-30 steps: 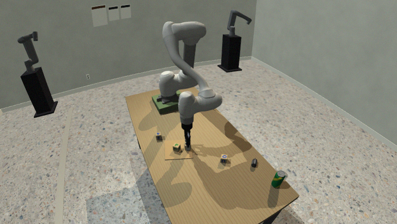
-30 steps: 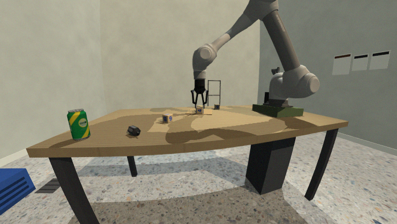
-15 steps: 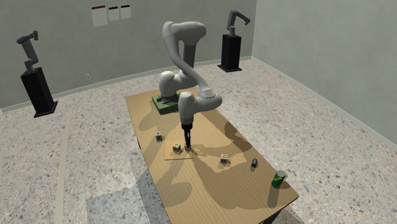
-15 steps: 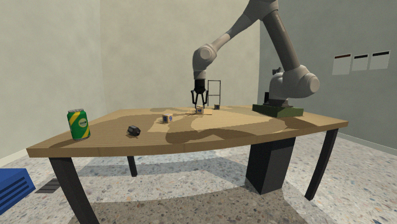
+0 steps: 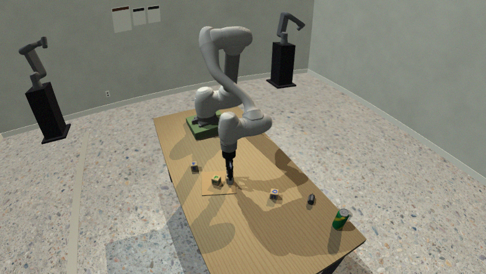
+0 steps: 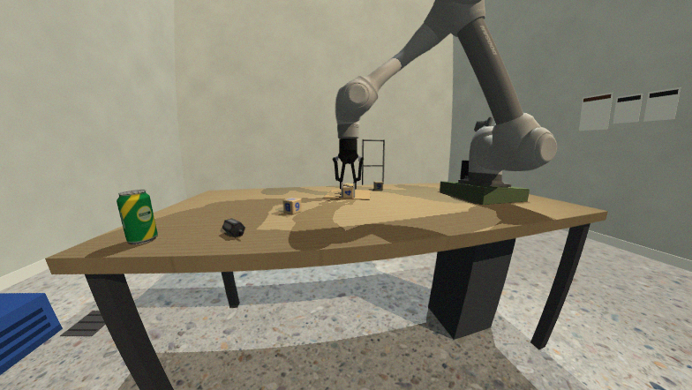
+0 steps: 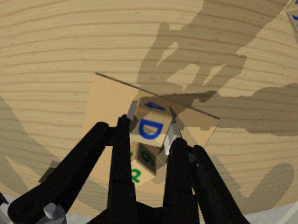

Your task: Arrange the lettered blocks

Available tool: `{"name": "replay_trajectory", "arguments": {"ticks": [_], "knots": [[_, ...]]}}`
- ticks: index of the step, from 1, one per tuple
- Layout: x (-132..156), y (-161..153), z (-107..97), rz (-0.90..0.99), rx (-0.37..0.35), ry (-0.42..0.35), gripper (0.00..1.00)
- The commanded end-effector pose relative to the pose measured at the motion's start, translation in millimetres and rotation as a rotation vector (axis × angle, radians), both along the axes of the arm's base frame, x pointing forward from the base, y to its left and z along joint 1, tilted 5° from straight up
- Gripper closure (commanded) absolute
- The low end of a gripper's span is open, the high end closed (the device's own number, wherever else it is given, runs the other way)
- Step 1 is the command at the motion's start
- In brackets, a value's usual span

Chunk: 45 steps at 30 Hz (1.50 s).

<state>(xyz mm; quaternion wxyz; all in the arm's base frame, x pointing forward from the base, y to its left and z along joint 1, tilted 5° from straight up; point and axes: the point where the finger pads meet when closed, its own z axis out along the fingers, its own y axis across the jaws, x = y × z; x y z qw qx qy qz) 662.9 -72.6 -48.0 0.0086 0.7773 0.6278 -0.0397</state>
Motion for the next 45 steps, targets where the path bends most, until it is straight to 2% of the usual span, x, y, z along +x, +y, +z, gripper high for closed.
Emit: {"name": "replay_trajectory", "arguments": {"ticks": [1,10,25,37,45], "knots": [[1,0,1,0.000,0.000,-0.001,0.67],[1,0,1,0.000,0.000,-0.001,0.67],[1,0,1,0.000,0.000,-0.001,0.56],[1,0,1,0.000,0.000,-0.001,0.56],[1,1,18,0.000,0.000,-0.001,0.56]]}}
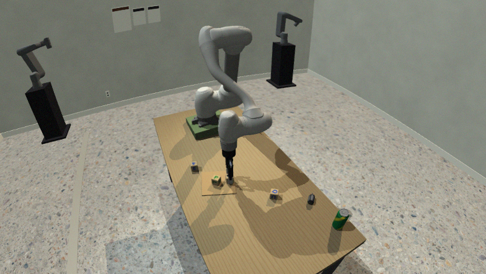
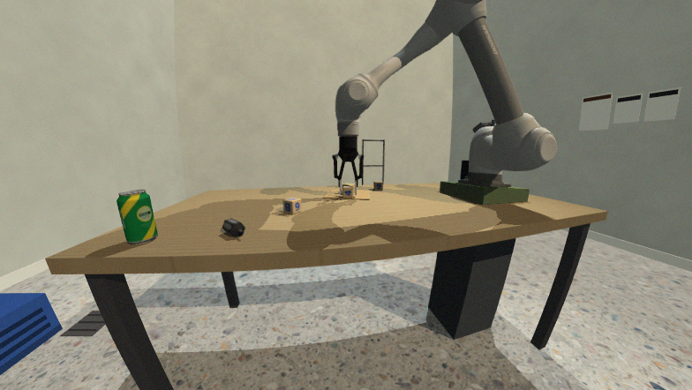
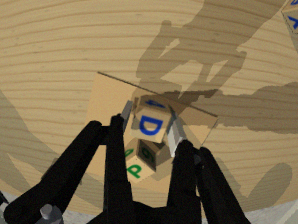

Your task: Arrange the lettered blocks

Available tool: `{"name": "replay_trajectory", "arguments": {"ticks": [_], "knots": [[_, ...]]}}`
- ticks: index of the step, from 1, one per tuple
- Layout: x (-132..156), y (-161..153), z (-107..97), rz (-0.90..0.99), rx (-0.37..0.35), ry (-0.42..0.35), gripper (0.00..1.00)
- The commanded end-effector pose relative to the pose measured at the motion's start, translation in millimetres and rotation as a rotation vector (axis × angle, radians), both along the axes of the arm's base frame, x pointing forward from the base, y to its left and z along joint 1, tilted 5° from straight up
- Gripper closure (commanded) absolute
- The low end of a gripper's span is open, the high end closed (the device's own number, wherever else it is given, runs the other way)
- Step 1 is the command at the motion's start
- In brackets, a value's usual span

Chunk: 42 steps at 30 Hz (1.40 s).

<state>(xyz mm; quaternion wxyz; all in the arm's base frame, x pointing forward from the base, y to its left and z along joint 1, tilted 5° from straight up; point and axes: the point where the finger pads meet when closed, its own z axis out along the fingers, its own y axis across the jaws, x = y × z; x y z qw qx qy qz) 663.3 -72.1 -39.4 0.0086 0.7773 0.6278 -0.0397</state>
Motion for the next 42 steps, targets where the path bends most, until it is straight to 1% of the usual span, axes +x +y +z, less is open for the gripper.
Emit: {"name": "replay_trajectory", "arguments": {"ticks": [1,6,8,12,15,18,22,23,42], "knots": [[1,1,14,0.000,0.000,-0.001,0.56],[3,3,40,0.000,0.000,-0.001,0.56],[3,3,40,0.000,0.000,-0.001,0.56],[4,4,61,0.000,0.000,-0.001,0.56],[4,5,73,0.000,0.000,-0.001,0.56],[5,5,80,0.000,0.000,-0.001,0.56],[5,5,82,0.000,0.000,-0.001,0.56],[5,5,82,0.000,0.000,-0.001,0.00],[5,5,82,0.000,0.000,-0.001,0.00]]}}
